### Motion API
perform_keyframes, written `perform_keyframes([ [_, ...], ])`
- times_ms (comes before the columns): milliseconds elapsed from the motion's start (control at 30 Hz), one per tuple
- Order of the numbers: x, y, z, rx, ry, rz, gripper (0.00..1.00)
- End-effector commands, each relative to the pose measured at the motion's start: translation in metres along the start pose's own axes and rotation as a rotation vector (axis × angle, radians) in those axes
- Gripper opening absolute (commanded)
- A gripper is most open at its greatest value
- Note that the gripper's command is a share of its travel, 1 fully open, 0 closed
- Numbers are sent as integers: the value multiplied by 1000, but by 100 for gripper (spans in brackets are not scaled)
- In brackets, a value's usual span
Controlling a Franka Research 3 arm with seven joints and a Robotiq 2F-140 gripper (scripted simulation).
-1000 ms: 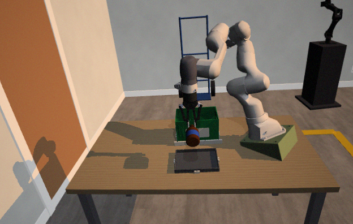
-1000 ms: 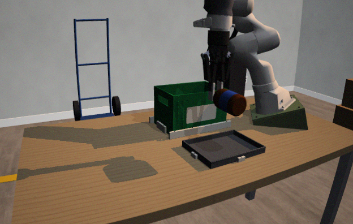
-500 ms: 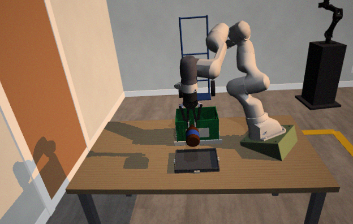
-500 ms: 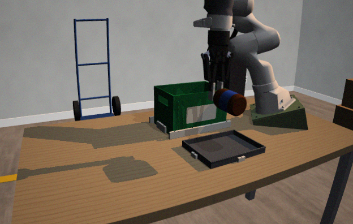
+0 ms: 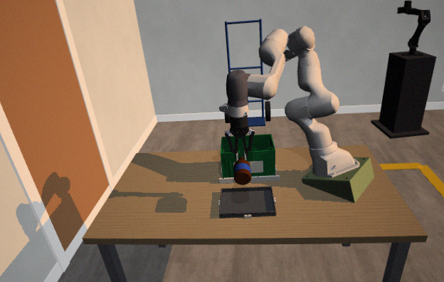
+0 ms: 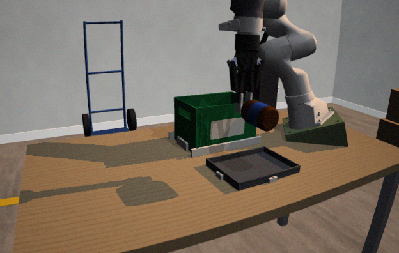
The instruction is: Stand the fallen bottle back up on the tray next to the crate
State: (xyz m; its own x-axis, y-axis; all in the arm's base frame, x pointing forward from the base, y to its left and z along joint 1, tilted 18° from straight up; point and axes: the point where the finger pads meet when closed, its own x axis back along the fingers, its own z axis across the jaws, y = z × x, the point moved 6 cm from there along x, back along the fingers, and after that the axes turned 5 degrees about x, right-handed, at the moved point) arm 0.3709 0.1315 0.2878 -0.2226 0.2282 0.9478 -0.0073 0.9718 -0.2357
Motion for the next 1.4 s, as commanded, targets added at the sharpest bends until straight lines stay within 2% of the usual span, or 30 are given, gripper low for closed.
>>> perform_keyframes([
  [0, 3, 1, -1, 3, -4, -7, 0],
  [533, 3, 1, -1, 18, -4, -6, 0],
  [933, 3, 1, -1, 182, -5, -6, 0],
  [1367, 3, 1, -1, 265, -5, -6, 0],
])
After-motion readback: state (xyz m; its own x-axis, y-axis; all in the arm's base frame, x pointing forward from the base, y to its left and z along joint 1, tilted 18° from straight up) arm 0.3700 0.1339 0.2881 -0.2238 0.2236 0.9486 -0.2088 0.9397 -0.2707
